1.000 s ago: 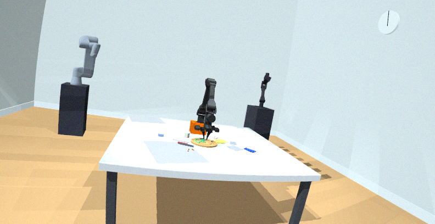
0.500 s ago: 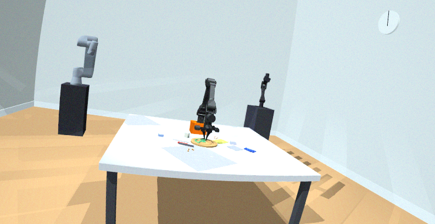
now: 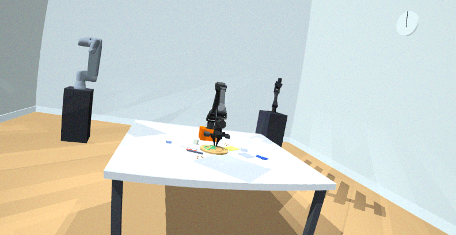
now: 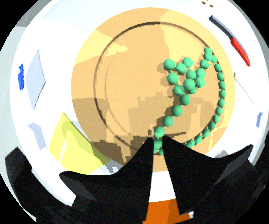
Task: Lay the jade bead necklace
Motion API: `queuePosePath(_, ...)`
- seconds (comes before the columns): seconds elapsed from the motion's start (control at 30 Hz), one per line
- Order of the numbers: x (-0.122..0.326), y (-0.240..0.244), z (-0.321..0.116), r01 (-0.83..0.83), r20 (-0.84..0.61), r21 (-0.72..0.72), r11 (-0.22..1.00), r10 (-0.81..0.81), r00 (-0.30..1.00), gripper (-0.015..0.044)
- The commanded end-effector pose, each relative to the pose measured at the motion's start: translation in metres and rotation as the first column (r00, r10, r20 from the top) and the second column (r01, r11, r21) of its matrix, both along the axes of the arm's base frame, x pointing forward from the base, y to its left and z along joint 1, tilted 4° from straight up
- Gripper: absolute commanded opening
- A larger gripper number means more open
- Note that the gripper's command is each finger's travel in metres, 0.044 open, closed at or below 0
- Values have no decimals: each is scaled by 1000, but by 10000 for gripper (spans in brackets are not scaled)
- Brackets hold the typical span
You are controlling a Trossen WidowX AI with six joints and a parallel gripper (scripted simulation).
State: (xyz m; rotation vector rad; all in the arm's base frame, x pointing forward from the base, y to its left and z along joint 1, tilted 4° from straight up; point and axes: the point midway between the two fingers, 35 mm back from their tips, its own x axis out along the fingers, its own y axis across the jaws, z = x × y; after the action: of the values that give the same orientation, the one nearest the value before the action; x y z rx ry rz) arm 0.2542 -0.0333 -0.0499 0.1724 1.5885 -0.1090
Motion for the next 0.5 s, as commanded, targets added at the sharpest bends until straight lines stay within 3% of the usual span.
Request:
queuePosePath(0.0, -1, 0, 4, -1, -5, 1, 1000, 1, 1000, 0)
queuePosePath(0.47, -6, 16, 7, -2, -7, 3, 1000, 2, 1000, 0)
